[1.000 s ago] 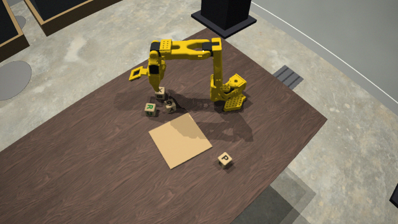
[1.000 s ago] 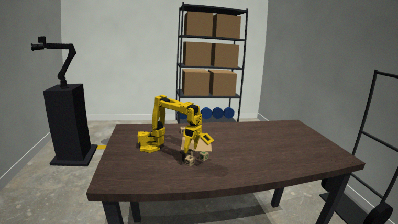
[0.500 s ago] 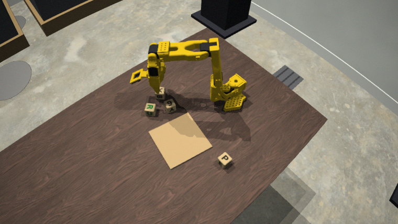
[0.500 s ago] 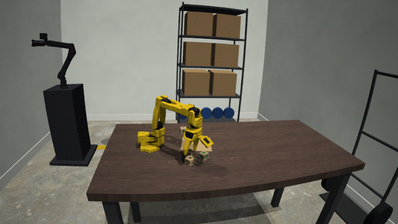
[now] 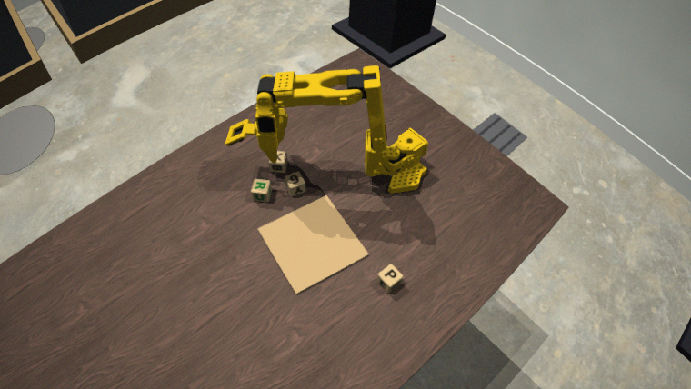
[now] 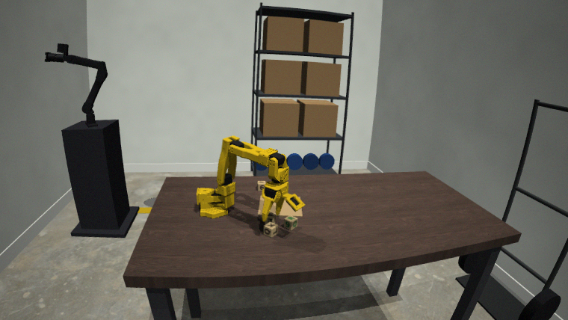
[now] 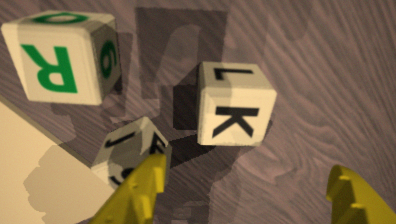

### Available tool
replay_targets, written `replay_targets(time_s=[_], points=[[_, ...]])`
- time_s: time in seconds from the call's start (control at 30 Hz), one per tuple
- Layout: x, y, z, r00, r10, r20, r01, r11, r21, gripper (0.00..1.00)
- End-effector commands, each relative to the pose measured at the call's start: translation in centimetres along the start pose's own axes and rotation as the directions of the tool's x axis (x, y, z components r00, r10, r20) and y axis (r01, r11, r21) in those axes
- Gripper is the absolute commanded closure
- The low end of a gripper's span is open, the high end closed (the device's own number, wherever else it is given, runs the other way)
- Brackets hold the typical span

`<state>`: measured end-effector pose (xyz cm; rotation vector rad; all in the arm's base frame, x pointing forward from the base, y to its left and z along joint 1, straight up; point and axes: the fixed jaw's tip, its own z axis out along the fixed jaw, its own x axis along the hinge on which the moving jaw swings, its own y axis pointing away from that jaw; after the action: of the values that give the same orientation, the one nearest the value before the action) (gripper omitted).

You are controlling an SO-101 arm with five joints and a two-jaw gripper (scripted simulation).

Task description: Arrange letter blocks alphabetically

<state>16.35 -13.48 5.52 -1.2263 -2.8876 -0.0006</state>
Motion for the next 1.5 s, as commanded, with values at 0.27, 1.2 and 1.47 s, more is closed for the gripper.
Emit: replay_targets(time_s=[0.27,1.2,1.47], points=[[-1.3,0.0,-2.0,0.993,0.014,0.115,-0.013,1.000,-0.011,0.65],[-1.6,0.0,0.4,0.993,0.014,0.115,-0.013,1.000,-0.011,0.65],[-1.7,0.0,1.3,0.993,0.014,0.115,-0.013,1.000,-0.011,0.65]])
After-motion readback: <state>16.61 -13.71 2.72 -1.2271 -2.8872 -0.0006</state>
